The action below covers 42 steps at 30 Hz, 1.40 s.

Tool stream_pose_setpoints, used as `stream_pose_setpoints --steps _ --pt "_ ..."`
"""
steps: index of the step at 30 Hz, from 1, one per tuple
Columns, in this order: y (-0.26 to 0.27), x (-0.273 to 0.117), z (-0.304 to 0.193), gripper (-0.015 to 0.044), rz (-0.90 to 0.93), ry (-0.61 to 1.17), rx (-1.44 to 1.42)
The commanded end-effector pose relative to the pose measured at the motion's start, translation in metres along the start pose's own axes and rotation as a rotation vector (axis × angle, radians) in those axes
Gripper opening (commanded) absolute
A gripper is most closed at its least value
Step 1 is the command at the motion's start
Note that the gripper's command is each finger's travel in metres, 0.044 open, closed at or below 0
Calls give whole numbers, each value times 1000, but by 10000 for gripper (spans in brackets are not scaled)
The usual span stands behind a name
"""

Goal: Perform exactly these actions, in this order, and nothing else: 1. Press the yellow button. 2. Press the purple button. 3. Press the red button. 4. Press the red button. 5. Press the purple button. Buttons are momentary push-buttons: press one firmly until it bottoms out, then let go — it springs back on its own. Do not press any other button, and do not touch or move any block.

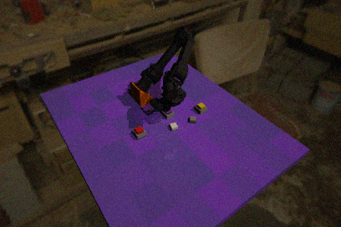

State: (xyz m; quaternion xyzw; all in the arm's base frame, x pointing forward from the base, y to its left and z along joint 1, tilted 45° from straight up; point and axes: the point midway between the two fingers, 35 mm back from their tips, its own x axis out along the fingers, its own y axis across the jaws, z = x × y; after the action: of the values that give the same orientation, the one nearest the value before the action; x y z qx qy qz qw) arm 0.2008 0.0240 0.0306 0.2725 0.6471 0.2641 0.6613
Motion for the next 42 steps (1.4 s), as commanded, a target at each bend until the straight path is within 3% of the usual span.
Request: stream_pose_setpoints --steps 1,14,17,23,28,33,42 --pt "1 1 0 20 7 -2 4" --pt "0 -2 0 20 0 0 0" --pt "0 -29 0 20 5 -1 4" --pt "0 -39 1 20 4 -2 5" --pt "-1 -91 0 20 3 -1 6" --pt "-2 -93 1 20 3 -1 6" --pt "-104 -105 31 20 -11 -5 7"
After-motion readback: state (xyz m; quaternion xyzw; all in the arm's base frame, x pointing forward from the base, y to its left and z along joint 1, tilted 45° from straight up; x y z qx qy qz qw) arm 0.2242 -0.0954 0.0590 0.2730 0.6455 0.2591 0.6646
